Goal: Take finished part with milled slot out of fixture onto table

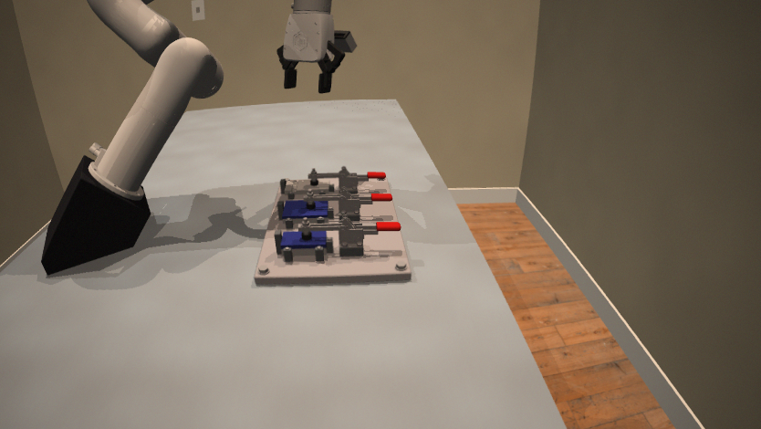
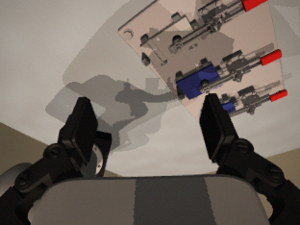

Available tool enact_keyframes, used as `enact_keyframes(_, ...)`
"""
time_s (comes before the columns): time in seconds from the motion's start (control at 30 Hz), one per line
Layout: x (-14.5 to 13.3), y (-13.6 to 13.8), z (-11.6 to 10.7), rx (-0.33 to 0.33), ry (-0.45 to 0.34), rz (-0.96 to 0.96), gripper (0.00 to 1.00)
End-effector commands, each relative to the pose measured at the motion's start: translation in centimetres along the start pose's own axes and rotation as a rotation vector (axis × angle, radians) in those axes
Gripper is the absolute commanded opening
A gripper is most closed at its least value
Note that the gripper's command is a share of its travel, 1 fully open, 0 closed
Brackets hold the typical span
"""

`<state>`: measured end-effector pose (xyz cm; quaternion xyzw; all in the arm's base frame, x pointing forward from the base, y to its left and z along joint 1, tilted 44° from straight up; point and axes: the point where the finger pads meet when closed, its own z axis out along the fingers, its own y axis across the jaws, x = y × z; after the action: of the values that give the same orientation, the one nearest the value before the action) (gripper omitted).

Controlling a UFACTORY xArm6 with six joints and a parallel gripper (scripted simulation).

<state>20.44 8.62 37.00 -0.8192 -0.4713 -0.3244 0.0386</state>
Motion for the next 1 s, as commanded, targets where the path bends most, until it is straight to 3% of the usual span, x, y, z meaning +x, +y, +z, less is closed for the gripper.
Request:
enact_keyframes(0.0,-0.7,0.3,0.3,0.004,-0.001,0.118,1.00)
enact_keyframes(0.57,-3.5,1.9,1.4,0.016,0.037,0.646,1.00)
enact_keyframes(0.97,-3.5,2.0,1.4,0.016,0.039,0.664,1.00)
